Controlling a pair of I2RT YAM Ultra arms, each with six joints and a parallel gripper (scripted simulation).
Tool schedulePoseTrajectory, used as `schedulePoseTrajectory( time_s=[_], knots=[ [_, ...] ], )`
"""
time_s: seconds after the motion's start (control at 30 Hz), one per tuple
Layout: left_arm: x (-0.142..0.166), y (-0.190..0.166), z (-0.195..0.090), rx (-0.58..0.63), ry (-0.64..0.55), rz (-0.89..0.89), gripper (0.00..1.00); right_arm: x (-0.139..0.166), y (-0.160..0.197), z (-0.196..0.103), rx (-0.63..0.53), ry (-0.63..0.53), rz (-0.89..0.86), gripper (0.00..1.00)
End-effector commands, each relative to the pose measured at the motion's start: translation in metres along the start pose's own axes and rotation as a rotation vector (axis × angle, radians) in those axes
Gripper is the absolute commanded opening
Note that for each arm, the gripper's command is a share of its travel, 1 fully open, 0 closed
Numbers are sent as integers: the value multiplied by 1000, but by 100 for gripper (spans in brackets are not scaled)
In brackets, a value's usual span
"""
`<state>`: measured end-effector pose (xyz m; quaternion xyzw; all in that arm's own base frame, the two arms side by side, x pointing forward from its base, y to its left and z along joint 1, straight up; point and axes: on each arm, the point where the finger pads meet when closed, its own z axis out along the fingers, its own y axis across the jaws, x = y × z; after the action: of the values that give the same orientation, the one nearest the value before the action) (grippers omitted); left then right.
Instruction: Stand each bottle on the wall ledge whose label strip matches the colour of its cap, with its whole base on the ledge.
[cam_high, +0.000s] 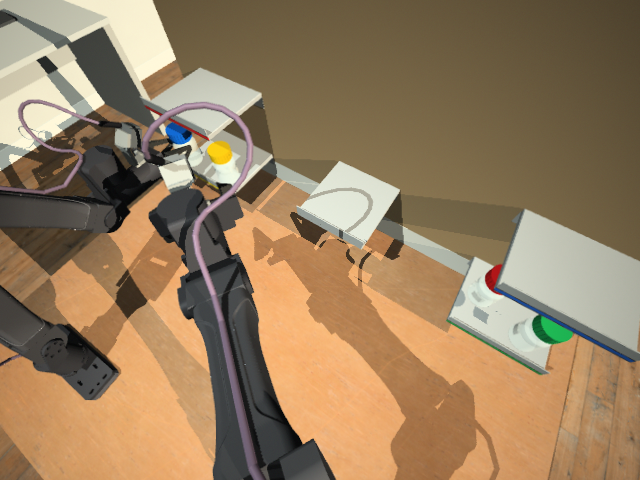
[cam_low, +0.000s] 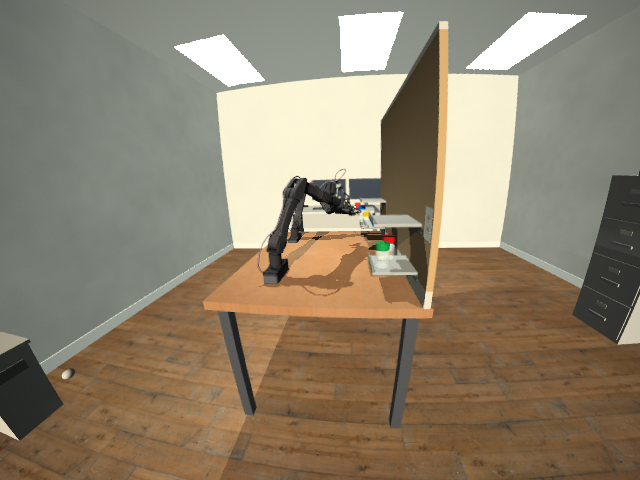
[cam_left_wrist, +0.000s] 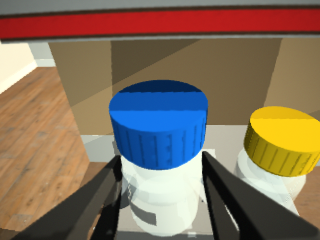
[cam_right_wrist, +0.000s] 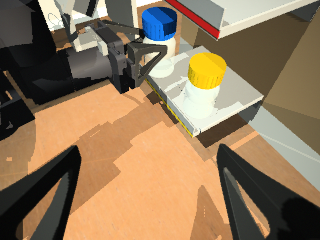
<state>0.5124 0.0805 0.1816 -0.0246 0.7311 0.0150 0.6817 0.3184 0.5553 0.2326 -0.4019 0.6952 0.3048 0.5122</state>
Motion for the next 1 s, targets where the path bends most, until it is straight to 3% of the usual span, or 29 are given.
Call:
schedulePoseTrajectory(
  time_s=[0.0,0.97],
  knots=[
    [-30,4,-11,1,-84,17,49,-30,-4,-7,7,-62,0,100],
    [-25,4,-71,-1,-90,18,49,-30,-4,-7,7,-62,0,100]
  ],
)
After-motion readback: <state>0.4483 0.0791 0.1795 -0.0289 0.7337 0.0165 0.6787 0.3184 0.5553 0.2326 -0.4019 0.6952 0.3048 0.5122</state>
